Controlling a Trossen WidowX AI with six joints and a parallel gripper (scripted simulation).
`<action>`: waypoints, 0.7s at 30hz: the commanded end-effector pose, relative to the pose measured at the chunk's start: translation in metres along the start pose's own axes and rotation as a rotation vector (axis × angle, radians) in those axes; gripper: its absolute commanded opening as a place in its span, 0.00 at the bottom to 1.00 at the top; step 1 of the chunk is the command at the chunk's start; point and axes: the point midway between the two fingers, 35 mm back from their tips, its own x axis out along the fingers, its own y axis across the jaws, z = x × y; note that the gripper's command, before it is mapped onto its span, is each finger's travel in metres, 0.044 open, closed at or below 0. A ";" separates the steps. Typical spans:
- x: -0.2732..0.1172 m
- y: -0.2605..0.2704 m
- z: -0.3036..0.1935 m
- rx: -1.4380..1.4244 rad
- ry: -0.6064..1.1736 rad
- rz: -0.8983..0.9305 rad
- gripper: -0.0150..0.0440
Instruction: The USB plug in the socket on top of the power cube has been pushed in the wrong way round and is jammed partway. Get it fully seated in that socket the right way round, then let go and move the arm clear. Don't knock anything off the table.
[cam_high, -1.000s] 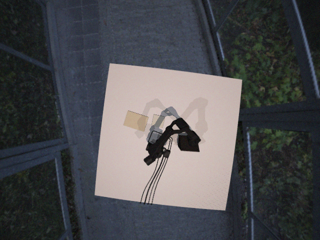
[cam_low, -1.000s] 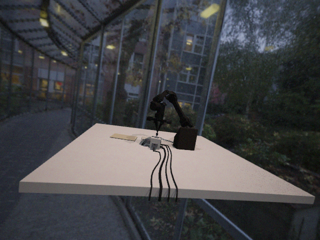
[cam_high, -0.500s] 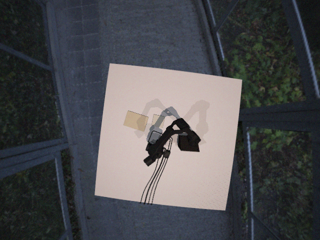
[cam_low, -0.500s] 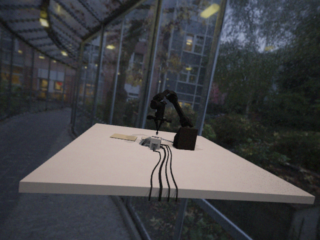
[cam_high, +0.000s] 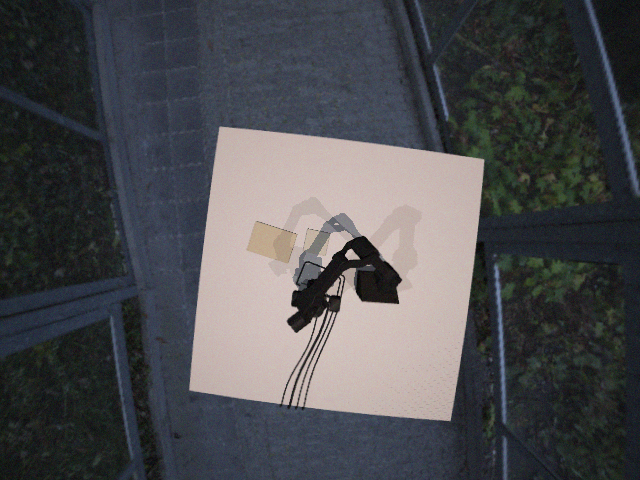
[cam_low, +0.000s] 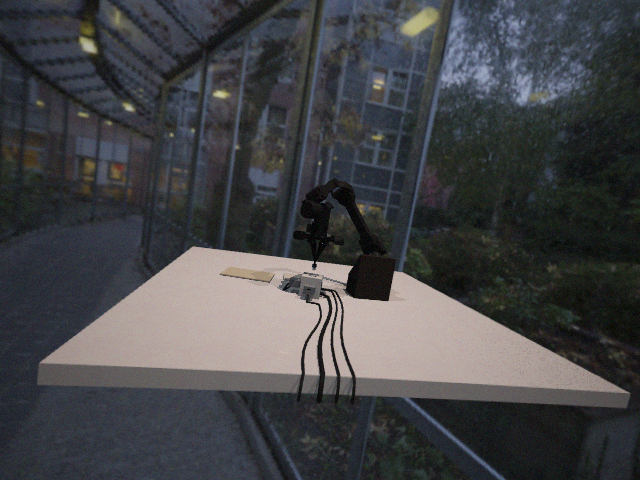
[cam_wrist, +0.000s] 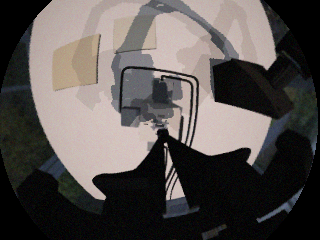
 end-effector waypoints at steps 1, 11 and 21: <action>0.000 0.000 0.000 -0.099 0.001 0.000 0.25; 0.000 0.000 0.000 -0.360 0.001 0.000 0.25; 0.000 0.000 0.000 -0.622 0.001 0.000 0.25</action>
